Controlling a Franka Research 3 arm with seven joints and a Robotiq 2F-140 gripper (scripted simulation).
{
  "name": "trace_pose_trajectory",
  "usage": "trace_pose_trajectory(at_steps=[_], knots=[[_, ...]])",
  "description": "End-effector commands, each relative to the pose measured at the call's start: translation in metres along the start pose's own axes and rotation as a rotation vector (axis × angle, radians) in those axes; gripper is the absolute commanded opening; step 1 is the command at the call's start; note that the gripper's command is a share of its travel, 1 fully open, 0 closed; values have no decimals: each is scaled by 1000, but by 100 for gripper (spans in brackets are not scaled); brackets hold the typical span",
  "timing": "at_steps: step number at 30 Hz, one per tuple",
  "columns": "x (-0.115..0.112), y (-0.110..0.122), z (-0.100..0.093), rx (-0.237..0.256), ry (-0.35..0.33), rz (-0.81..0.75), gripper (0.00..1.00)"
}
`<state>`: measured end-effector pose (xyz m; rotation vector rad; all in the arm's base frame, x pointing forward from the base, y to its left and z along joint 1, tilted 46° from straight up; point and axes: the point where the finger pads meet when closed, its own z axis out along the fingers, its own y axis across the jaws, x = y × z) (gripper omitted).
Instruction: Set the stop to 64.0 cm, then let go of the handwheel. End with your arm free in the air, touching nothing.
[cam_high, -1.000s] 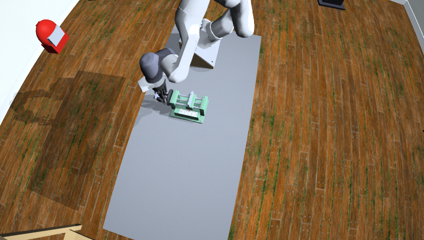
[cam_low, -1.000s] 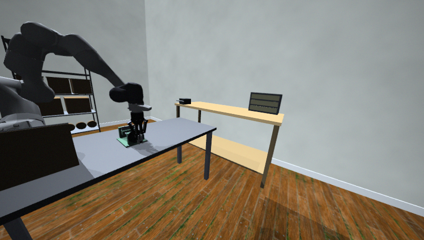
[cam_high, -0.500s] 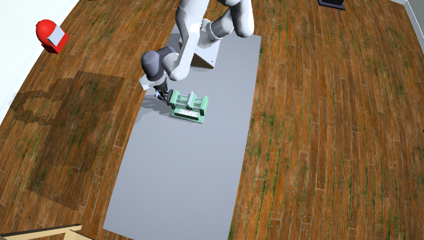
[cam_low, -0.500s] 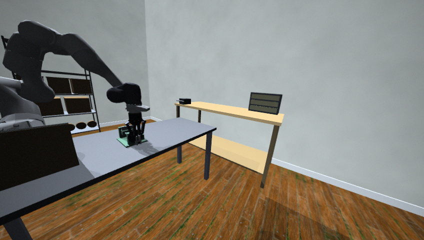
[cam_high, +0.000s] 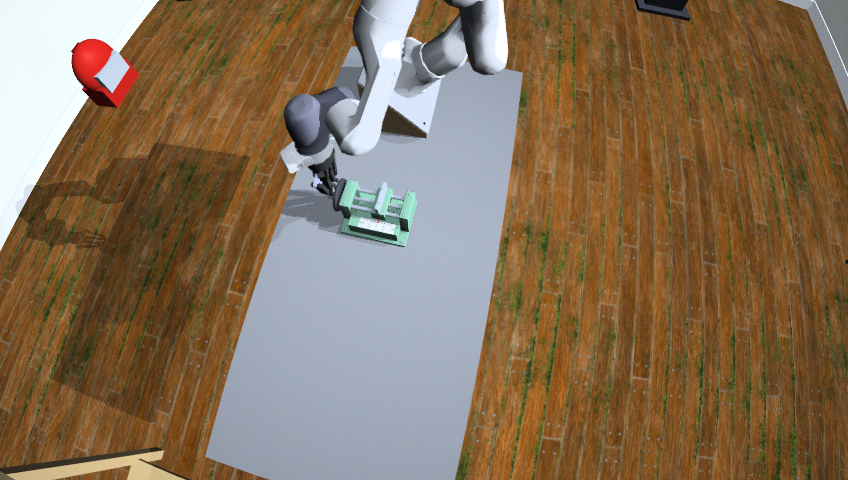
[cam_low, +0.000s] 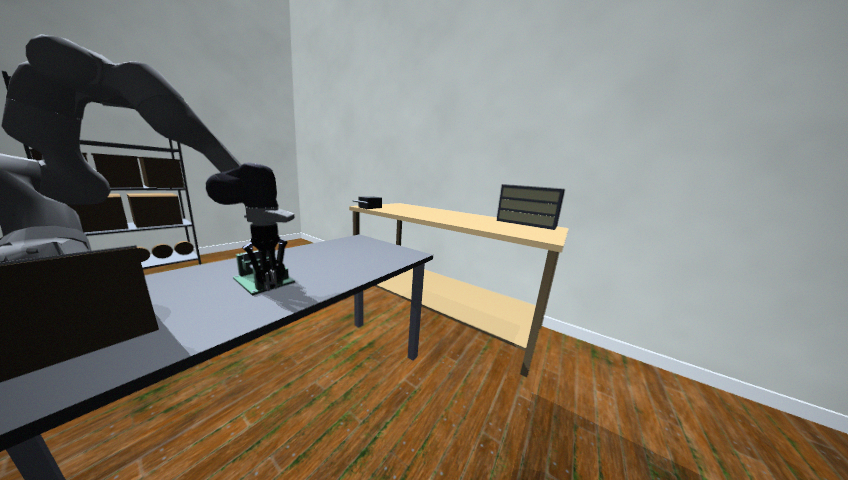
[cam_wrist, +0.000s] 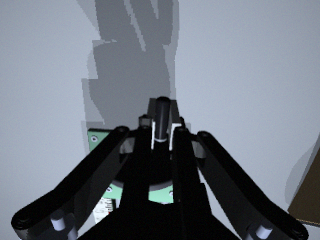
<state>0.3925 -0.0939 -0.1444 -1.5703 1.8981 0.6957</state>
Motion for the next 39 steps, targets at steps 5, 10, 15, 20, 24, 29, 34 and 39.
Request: trace_pose_trajectory(at_steps=[5, 10, 15, 20, 24, 29, 34, 39], knots=[[1, 11, -9, -2, 1, -7, 4], [1, 14, -14, -2, 1, -7, 4], [1, 17, -23, -2, 1, -7, 4], [1, 17, -37, -2, 1, -7, 4], [1, 15, -44, -2, 1, -7, 4], [1, 7, -55, -2, 1, -7, 4], [1, -2, -61, -2, 1, -7, 4], [1, -11, -64, -2, 1, -7, 4]])
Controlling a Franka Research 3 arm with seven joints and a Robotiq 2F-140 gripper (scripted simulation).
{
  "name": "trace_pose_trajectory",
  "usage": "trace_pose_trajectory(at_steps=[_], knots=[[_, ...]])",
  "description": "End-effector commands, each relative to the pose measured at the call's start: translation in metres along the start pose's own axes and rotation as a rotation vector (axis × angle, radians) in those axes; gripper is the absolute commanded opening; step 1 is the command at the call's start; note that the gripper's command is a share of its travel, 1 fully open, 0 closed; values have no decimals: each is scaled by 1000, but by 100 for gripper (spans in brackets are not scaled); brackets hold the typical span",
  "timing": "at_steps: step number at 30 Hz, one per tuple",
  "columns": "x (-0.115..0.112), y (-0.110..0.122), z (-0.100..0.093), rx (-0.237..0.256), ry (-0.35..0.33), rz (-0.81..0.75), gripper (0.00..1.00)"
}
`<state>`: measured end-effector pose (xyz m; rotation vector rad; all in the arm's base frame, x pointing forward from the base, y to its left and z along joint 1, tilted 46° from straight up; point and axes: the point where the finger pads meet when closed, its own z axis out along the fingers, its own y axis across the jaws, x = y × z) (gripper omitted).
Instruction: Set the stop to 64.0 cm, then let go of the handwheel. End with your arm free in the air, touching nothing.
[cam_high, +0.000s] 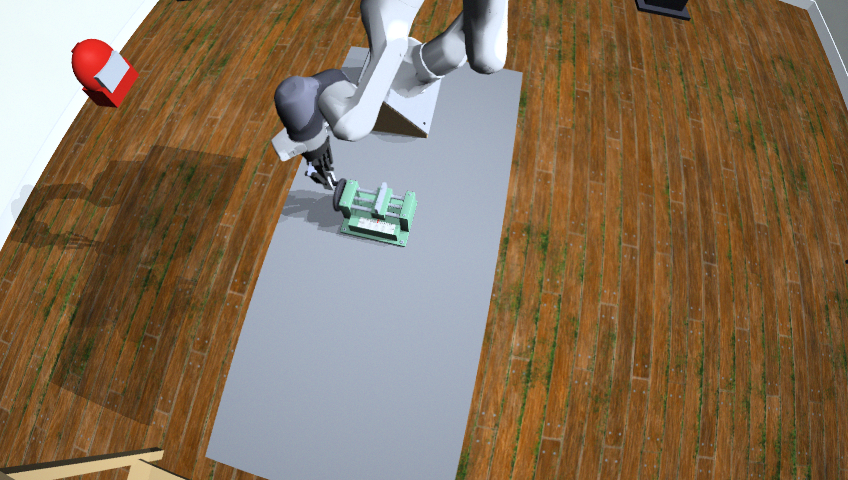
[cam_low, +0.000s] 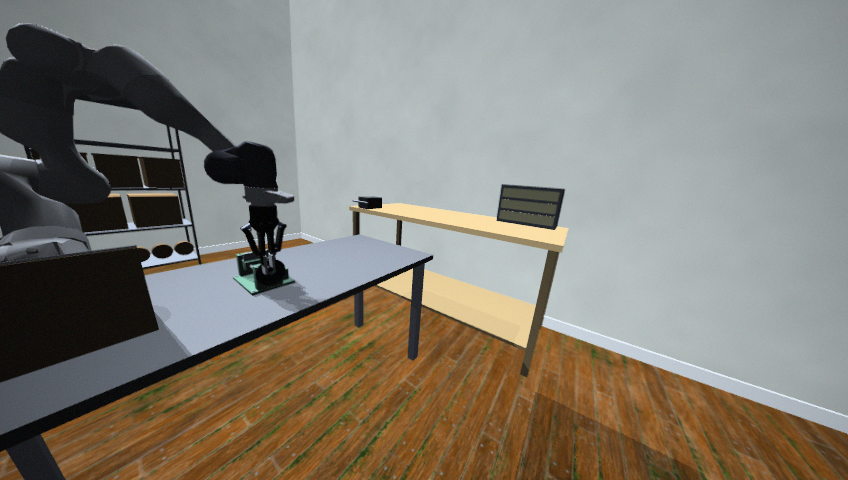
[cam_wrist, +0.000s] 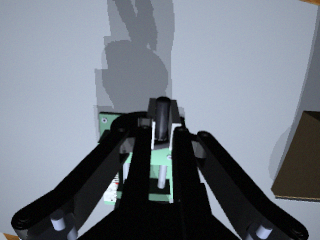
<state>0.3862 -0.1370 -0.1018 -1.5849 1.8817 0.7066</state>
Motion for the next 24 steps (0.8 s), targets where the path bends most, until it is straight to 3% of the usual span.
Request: trace_pose_trajectory(at_steps=[1, 11, 24], knots=[[1, -11, -4, 10, 6, 5, 4], [1, -29, -3, 10, 6, 5, 4], [1, -49, 14, 10, 6, 5, 4]])
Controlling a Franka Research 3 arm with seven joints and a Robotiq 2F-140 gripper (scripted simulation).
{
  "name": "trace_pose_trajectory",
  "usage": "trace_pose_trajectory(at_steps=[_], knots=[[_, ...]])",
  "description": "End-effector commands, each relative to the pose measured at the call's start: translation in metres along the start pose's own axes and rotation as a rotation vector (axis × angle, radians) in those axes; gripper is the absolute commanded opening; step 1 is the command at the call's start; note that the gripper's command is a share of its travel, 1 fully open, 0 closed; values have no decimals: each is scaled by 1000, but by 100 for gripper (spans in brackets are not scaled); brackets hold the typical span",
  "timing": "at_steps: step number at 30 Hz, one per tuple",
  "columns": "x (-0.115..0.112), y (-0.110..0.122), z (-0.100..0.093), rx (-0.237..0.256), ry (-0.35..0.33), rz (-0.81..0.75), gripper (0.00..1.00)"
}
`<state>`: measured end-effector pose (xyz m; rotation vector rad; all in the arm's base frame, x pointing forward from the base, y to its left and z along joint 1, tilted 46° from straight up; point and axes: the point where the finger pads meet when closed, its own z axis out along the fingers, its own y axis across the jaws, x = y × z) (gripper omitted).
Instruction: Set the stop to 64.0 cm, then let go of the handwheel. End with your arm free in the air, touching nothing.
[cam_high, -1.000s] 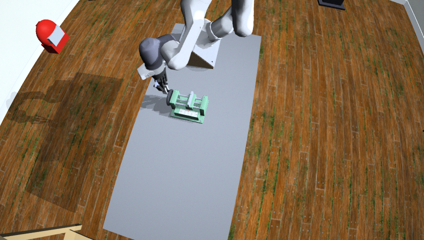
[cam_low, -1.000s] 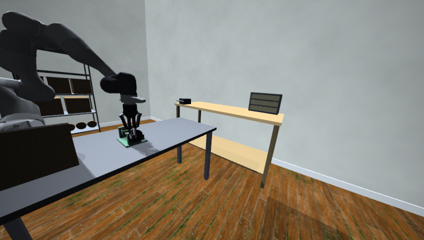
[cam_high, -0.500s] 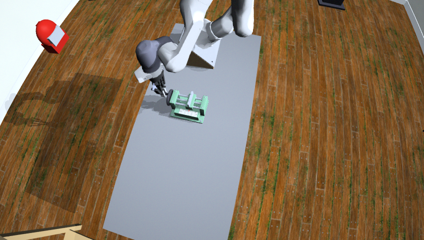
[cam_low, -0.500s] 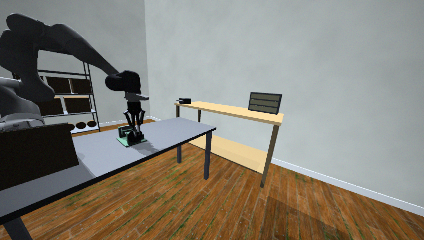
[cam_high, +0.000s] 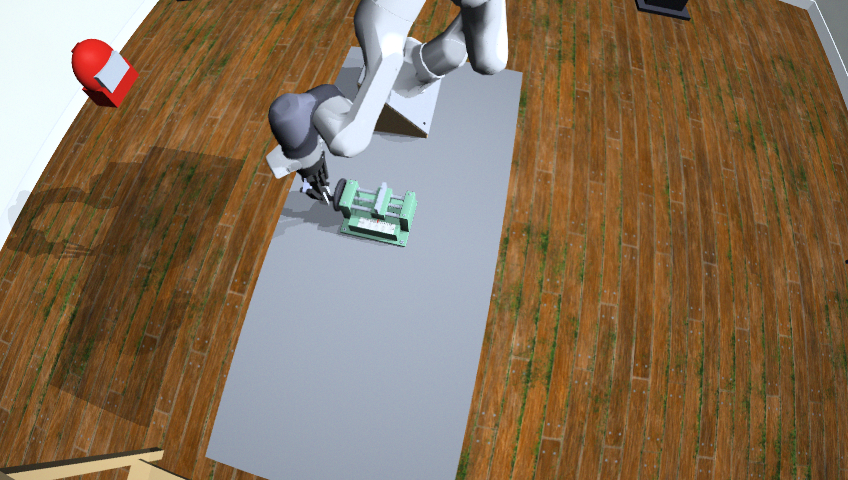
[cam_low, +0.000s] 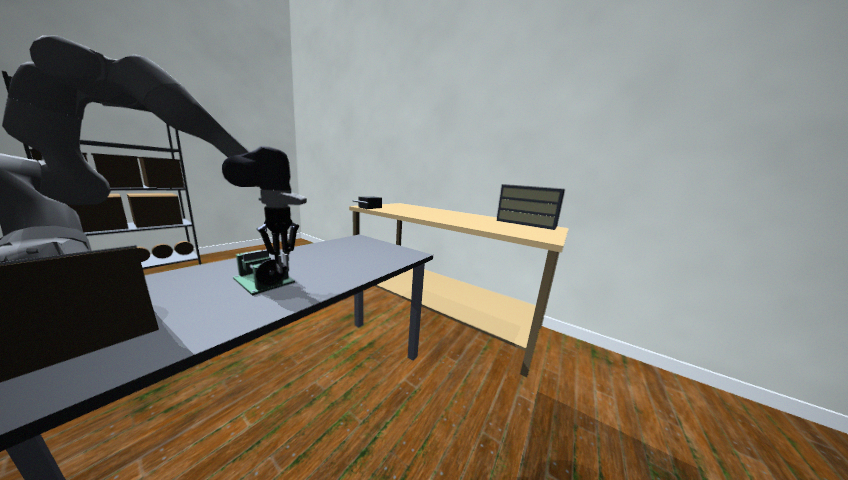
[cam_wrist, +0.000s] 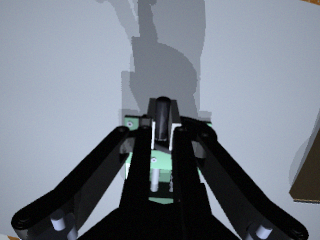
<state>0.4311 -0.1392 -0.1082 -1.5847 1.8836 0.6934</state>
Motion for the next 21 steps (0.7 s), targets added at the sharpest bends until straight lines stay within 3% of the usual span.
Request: trace_pose_trajectory(at_steps=[1, 10, 21], knots=[[1, -5, 9, 1, 2, 8, 4], [1, -3, 42, 1, 2, 8, 4], [1, 14, 57, 1, 2, 8, 4]])
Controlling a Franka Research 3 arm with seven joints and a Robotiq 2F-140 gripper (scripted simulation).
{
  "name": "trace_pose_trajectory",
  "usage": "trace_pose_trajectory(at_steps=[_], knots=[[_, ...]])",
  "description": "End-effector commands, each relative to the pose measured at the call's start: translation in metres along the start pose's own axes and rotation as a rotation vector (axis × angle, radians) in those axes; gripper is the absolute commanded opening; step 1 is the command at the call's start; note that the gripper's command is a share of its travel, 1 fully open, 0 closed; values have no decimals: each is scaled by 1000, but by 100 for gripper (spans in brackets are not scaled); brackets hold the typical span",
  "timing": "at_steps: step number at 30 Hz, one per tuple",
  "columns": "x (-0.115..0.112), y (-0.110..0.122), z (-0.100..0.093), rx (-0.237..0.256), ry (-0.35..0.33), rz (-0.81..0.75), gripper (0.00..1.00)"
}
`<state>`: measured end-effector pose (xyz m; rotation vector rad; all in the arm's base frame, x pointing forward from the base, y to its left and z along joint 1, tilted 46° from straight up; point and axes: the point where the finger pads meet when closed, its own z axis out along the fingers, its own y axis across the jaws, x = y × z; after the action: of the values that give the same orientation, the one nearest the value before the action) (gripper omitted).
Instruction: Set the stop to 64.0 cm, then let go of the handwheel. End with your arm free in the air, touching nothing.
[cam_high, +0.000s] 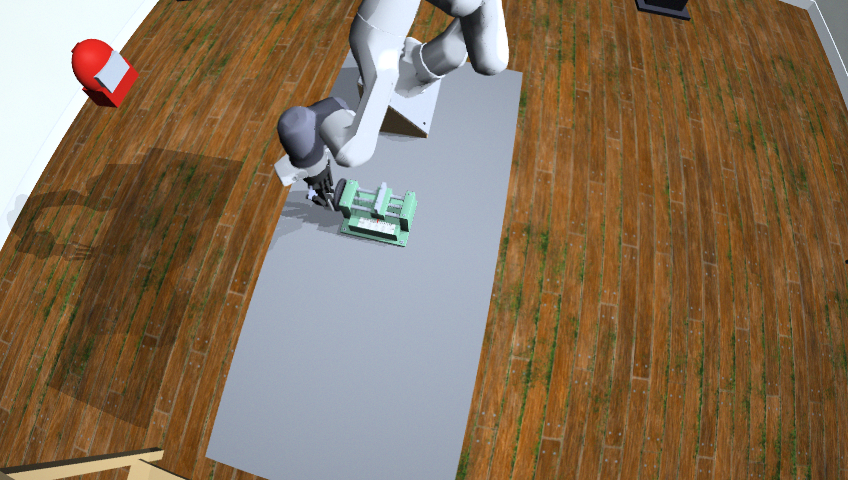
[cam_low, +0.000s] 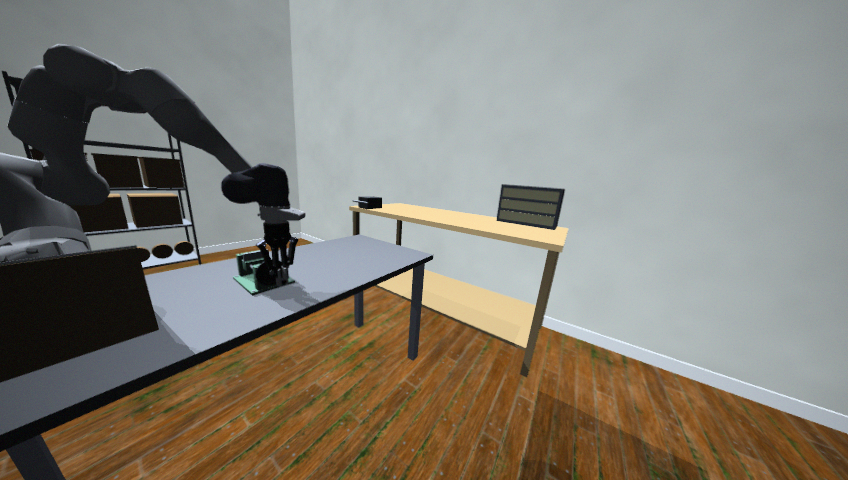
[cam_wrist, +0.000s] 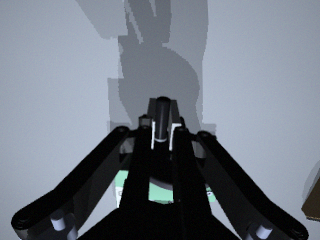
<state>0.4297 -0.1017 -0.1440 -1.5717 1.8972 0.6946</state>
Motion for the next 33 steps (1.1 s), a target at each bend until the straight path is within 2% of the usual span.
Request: trace_pose_trajectory(at_steps=[1, 16, 25, 33], knots=[[1, 10, 6, -2, 0, -6, 4], [1, 36, 4, -2, 0, -6, 4], [1, 48, -6, -2, 0, -6, 4], [1, 55, -24, -2, 0, -6, 4]])
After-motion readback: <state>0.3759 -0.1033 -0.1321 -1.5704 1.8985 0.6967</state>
